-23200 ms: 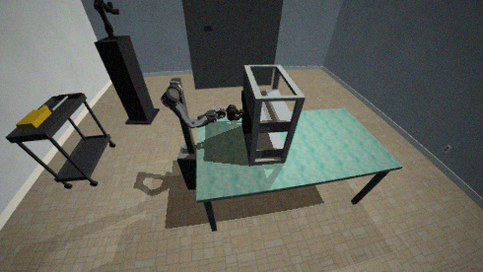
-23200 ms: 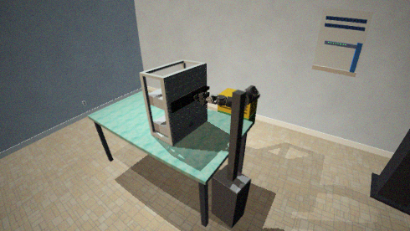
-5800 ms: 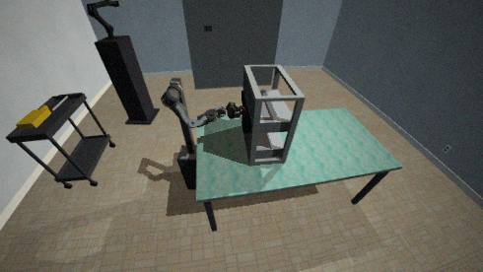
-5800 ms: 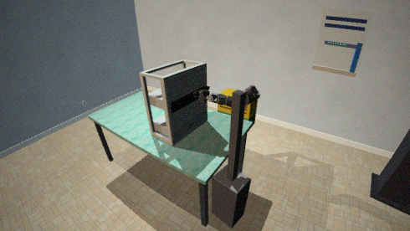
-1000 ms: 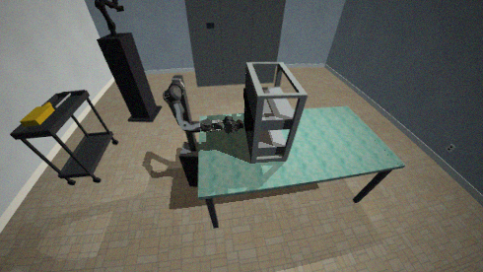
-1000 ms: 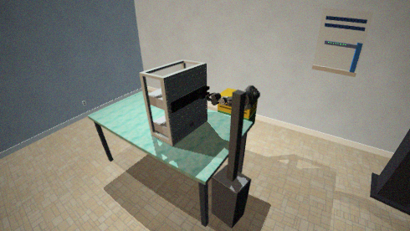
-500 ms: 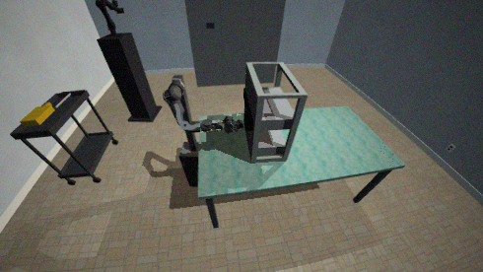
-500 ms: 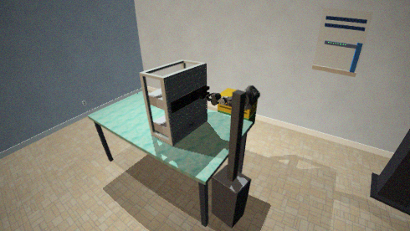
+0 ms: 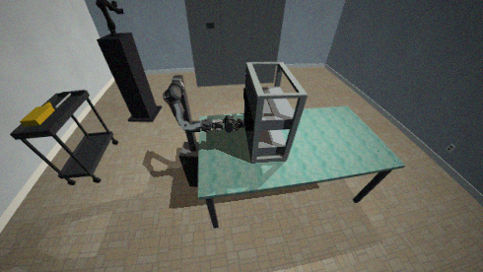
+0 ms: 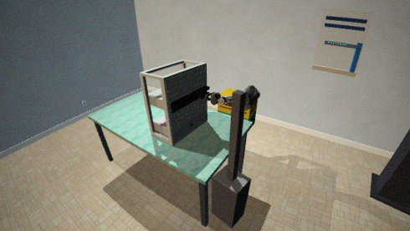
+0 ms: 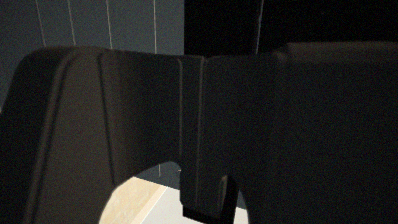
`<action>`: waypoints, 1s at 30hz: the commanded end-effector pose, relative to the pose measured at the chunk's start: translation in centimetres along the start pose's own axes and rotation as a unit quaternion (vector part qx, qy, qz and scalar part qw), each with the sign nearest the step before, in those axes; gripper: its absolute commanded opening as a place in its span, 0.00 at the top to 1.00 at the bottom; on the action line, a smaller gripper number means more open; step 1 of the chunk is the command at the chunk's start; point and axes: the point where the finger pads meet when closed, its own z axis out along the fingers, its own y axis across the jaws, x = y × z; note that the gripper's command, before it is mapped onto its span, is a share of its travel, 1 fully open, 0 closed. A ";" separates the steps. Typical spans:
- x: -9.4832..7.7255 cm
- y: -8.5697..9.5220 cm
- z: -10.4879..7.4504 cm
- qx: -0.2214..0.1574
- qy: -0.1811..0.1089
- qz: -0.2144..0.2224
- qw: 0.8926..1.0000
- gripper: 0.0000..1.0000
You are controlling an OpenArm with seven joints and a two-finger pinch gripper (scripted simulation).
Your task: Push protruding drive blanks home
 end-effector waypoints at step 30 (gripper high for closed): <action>0.0 -0.1 1.1 0.001 -0.001 -0.001 1.000 1.00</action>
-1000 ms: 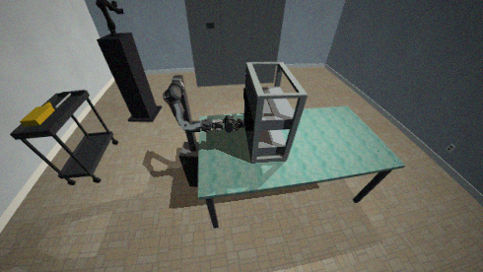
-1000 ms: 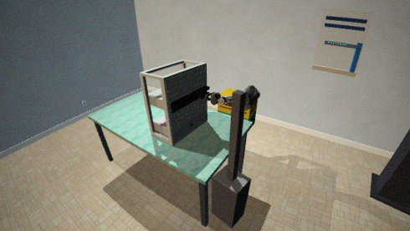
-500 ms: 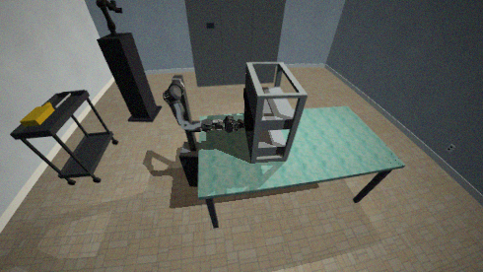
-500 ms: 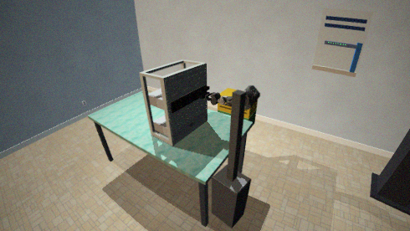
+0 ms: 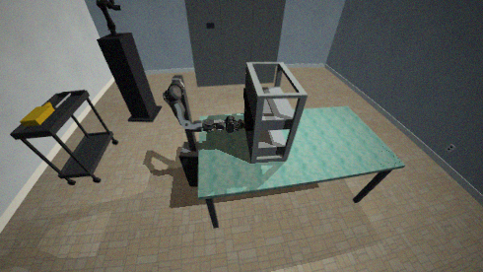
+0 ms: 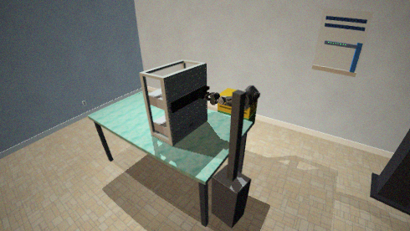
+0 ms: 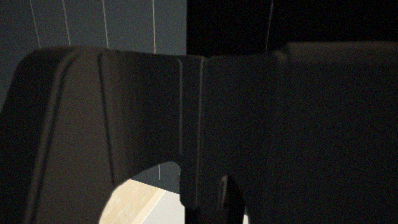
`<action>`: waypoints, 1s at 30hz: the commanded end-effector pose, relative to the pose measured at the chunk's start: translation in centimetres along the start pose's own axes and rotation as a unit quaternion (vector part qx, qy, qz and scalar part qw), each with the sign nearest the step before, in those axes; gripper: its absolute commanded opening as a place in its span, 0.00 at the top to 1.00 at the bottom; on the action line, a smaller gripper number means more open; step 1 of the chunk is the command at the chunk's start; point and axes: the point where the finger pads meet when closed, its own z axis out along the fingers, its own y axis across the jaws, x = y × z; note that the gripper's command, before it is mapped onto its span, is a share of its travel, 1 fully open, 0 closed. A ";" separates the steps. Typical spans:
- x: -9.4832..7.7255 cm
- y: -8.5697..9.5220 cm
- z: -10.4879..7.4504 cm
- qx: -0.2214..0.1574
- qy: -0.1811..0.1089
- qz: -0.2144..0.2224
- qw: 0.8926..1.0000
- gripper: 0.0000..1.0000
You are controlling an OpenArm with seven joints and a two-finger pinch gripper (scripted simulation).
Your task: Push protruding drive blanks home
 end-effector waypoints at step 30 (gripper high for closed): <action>0.7 1.0 2.2 -0.005 0.004 0.000 1.000 1.00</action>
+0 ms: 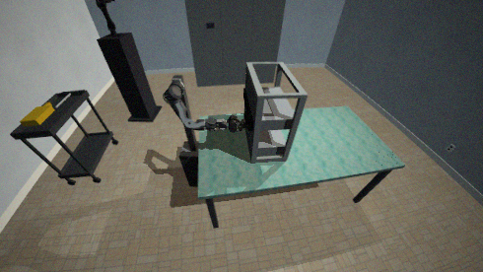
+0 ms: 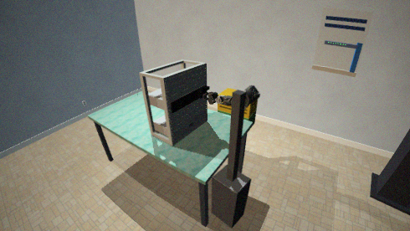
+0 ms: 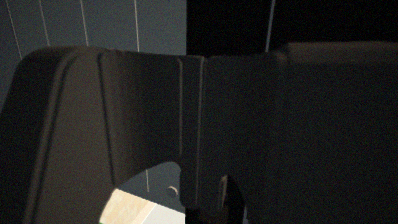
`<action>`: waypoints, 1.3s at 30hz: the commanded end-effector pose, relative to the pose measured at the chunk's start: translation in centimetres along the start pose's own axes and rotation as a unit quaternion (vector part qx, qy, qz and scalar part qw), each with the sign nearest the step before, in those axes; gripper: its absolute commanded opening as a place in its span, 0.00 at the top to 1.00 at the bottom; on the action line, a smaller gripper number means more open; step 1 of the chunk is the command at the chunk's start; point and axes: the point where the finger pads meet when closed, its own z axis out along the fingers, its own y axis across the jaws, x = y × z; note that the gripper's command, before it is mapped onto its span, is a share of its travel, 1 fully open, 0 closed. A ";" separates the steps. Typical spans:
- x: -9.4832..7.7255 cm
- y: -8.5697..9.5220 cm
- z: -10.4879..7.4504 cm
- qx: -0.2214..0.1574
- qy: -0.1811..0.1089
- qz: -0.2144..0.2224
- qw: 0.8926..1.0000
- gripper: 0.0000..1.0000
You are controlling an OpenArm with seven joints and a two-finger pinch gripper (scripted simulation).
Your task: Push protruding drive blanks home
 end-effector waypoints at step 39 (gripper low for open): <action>0.9 1.2 0.6 -0.012 0.011 0.001 1.000 1.00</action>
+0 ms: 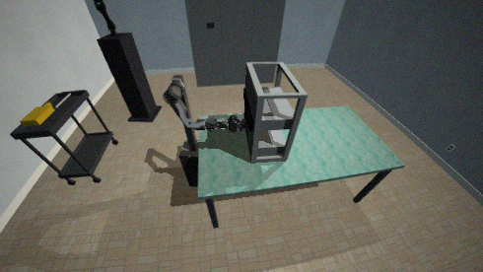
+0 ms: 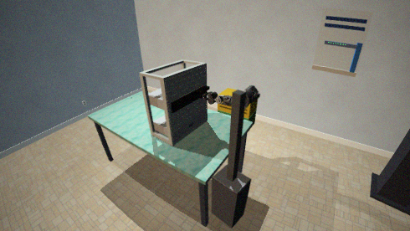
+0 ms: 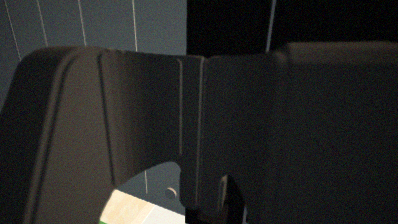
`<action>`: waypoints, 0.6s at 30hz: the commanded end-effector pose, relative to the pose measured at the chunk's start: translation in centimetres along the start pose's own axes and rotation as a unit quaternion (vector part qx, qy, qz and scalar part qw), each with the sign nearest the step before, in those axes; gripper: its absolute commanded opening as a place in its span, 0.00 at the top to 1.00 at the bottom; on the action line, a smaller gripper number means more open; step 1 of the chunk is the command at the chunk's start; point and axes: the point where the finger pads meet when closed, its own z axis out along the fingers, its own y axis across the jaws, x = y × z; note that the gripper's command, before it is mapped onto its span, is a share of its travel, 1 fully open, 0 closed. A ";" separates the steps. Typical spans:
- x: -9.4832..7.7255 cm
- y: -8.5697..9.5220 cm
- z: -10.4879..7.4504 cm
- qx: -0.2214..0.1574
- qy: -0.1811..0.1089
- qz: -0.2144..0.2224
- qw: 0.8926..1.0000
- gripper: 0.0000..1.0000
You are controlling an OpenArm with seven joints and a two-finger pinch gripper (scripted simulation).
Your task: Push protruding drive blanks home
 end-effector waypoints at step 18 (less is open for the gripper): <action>1.0 1.4 0.7 -0.016 0.012 0.002 1.000 1.00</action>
